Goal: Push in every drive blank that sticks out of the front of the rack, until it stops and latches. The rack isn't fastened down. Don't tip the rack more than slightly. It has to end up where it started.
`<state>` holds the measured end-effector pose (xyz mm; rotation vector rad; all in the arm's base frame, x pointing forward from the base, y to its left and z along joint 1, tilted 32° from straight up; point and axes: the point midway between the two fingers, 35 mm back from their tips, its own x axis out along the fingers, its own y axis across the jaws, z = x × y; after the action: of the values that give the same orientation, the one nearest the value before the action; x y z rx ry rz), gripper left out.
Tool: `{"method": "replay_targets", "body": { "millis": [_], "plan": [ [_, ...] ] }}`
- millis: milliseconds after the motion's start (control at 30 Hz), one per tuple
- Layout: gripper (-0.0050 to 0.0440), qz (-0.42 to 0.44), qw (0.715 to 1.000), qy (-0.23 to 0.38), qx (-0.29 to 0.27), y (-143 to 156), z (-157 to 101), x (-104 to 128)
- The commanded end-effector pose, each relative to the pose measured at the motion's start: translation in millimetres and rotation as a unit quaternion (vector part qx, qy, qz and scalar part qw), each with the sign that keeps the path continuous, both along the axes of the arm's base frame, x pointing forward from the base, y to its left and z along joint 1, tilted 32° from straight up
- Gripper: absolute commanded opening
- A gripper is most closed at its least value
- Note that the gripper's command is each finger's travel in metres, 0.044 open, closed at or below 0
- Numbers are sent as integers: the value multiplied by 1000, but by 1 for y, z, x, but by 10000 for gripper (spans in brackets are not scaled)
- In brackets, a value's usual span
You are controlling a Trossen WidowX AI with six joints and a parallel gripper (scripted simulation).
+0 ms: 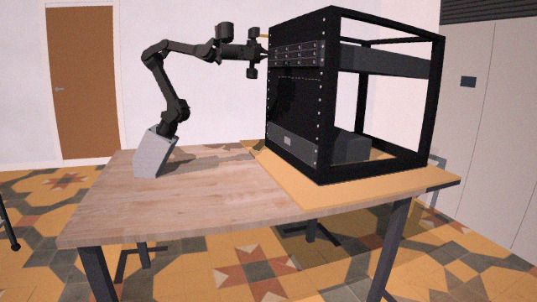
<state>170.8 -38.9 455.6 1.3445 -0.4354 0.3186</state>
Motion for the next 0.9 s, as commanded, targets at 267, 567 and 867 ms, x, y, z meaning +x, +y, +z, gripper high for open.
{"method": "replay_targets", "body": {
  "millis": [267,567,867],
  "plan": [
    [-50,-2,1000,-8,-8,4,13,10],
    [-50,-2,1000,-8,-8,4,22,25],
    [-50,-2,1000,-8,-8,4,23,27]
  ]
}}
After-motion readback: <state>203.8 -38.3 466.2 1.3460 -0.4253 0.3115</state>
